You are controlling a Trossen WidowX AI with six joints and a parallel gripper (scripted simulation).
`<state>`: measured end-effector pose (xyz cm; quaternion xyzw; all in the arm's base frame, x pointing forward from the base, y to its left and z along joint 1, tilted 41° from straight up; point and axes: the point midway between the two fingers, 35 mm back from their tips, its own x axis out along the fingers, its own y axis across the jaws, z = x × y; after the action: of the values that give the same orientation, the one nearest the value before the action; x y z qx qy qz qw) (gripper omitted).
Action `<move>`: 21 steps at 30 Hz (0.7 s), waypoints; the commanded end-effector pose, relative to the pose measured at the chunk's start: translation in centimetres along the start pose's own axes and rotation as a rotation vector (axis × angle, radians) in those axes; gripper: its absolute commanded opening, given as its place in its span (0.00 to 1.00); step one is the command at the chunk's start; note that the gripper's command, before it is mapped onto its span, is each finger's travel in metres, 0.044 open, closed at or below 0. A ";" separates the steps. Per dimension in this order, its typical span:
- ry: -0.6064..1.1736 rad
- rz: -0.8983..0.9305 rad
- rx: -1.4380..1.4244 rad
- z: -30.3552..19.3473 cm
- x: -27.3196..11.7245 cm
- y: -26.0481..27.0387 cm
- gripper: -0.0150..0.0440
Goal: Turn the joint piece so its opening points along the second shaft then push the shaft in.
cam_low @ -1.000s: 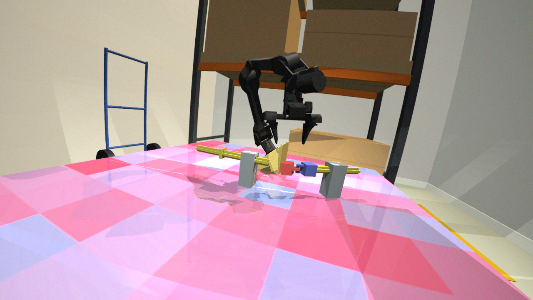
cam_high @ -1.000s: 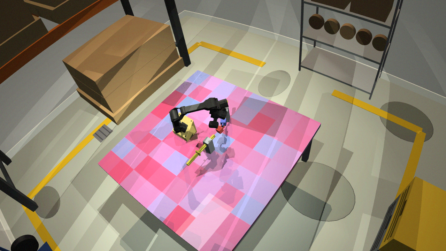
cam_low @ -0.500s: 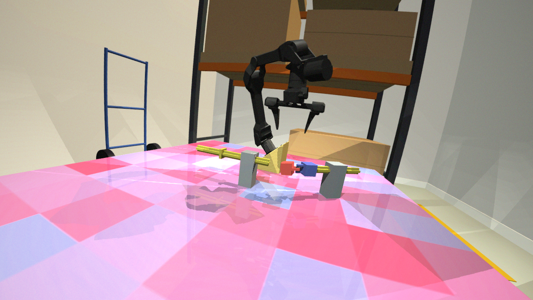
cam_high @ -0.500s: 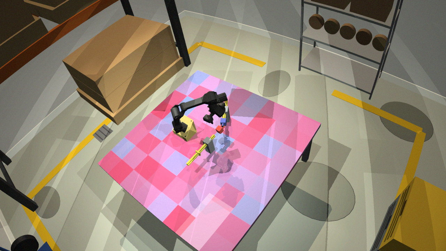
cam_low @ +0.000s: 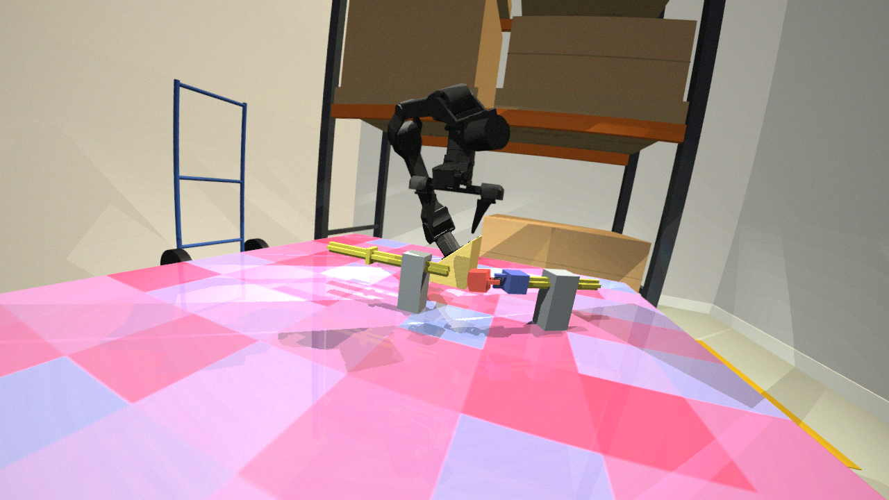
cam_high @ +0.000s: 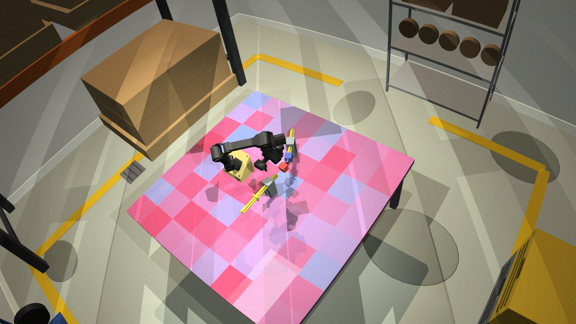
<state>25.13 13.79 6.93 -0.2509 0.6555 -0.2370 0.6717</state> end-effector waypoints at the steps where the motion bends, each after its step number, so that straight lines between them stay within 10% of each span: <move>1: -0.002 -0.002 0.061 -0.2 0.3 -0.2 1.00; 21: 0.008 0.032 0.692 -0.2 1.1 -0.5 1.00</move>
<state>25.12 12.90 6.50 -0.0322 0.5595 -0.4108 0.7192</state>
